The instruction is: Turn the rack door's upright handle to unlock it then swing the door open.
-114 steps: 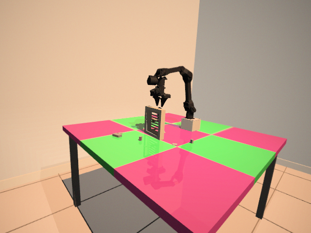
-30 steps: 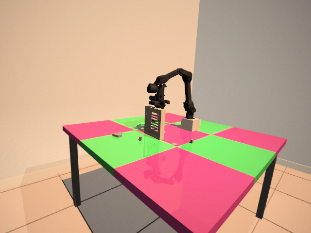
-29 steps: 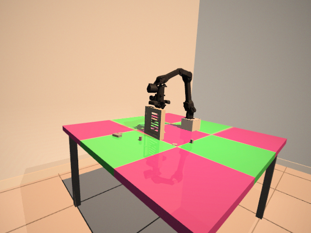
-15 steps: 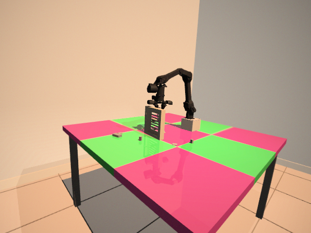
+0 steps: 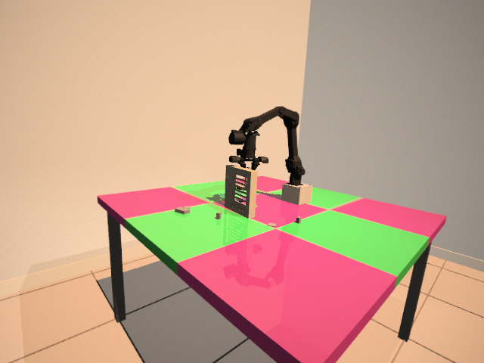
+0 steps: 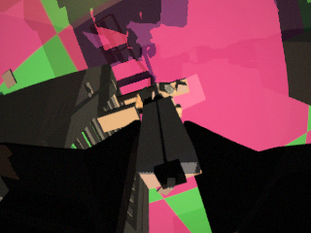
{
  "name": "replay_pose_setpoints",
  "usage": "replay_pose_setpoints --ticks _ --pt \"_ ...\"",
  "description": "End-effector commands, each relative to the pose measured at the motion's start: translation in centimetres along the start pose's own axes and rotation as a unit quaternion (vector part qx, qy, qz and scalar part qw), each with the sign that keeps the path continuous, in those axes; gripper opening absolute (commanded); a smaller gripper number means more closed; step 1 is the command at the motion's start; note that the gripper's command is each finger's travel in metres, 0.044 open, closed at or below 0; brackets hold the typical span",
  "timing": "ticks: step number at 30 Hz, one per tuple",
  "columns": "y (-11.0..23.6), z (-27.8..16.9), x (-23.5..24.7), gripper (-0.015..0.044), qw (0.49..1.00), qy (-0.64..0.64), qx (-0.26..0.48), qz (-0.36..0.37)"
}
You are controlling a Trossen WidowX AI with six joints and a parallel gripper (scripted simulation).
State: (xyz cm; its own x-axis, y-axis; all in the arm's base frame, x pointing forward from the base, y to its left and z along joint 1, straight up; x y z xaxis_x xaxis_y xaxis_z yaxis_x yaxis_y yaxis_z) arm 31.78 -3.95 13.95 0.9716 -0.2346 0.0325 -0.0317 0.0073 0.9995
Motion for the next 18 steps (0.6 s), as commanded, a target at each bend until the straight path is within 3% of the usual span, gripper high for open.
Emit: replay_pose_setpoints --ticks 1,3,11,18 --pt "-0.06 0.11 0.01 0.0249 1.0 -0.006 0.0 -0.001" --pt "-0.06 0.11 0.01 0.0285 1.0 -0.006 0.0 -0.001" --pt "-0.06 0.11 0.01 0.0285 0.988 0.154 0.0 -0.001" --pt "-0.05 0.11 0.01 0.0285 0.947 0.322 0.0 -0.001"
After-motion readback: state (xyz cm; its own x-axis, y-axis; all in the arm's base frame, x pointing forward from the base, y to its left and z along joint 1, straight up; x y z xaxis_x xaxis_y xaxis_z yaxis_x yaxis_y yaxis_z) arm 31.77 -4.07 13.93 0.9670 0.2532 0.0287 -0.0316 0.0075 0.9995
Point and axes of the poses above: the point midway between the two fingers, 35 mm back from their tips, its own y axis back along the fingers, its own x axis across the jaws, z = x × y, the point moved 4 cm from there along y, back along the fingers, and after that the axes turned 9 degrees about y, right-handed, at the moved point
